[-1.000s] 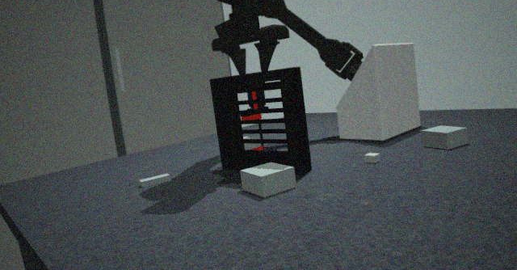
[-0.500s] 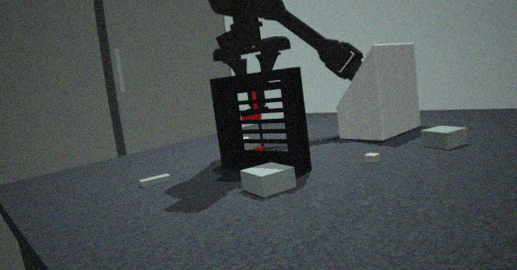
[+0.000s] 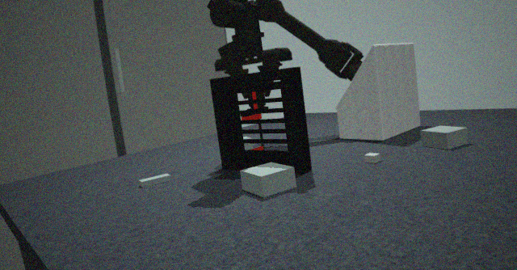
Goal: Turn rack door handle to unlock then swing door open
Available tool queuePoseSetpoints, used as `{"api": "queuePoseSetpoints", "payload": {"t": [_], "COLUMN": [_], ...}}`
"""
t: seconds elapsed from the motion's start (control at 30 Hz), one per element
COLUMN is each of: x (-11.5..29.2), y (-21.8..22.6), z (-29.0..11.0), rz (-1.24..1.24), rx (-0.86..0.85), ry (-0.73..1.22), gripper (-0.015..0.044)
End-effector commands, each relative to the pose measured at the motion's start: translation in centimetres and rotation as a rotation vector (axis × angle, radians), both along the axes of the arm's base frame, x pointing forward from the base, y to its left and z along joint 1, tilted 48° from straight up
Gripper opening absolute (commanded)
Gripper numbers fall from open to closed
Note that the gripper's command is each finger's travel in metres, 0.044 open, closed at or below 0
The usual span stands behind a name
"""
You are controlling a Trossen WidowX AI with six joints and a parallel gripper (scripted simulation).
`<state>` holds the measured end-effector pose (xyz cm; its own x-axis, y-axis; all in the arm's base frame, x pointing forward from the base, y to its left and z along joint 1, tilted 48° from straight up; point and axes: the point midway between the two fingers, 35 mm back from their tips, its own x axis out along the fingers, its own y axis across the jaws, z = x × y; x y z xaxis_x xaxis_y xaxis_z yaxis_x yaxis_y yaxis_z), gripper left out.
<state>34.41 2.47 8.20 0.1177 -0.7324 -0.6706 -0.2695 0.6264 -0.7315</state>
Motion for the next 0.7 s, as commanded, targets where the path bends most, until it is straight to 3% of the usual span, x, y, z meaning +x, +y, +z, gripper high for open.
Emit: {"api": "queuePoseSetpoints", "payload": {"t": [0.0,0.07,0.3,0.67], "x": [0.01,0.01,0.01,0.01], "y": [-0.44,-0.52,-0.52,-0.52], "z": [-0.28,-0.34,-0.34,-0.34], "rz": [0.004,0.004,0.004,0.004], "rx": [-0.005,-0.005,-0.005,-0.005], "ry": [0.0,0.0,0.0,0.0], "gripper": [0.0292,0.0292,0.0108,0.0035]}}
